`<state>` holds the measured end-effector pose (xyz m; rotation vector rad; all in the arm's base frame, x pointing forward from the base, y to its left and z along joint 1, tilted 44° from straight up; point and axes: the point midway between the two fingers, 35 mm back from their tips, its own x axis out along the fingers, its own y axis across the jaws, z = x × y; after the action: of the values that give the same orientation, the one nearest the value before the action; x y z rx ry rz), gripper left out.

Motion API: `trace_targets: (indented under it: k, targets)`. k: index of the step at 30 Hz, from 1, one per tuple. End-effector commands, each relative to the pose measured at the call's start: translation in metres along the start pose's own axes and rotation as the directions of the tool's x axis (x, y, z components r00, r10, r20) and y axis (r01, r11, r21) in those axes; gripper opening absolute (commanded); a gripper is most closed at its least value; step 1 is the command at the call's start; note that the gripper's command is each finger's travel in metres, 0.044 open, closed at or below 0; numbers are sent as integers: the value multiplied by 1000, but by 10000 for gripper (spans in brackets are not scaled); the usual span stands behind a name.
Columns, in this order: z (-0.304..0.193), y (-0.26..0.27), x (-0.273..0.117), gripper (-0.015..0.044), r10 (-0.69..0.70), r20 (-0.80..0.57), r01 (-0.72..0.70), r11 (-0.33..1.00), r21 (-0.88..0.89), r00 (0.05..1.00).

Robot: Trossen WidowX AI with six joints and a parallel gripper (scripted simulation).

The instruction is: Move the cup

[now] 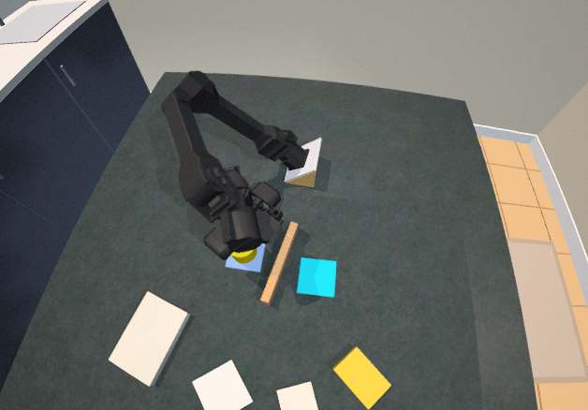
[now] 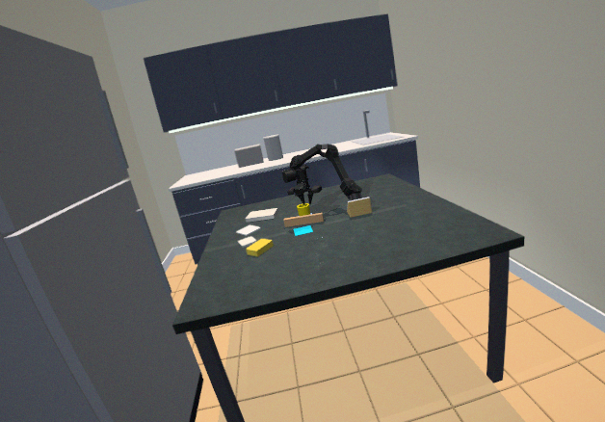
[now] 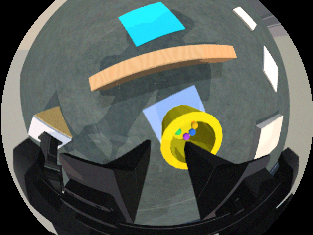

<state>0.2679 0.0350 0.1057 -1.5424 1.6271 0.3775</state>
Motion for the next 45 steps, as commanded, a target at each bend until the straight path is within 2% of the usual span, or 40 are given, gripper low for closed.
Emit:
trace_targets:
  k: [1,27,45]
  targets:
    - [0,0,8,167,-1,-3,1,1000,-7,1000]
    - [-2,1,41,167,-3,-6,3,1000,-6,1000]
    - [-2,1,39,47,-1,-3,1,1000,0,1000]
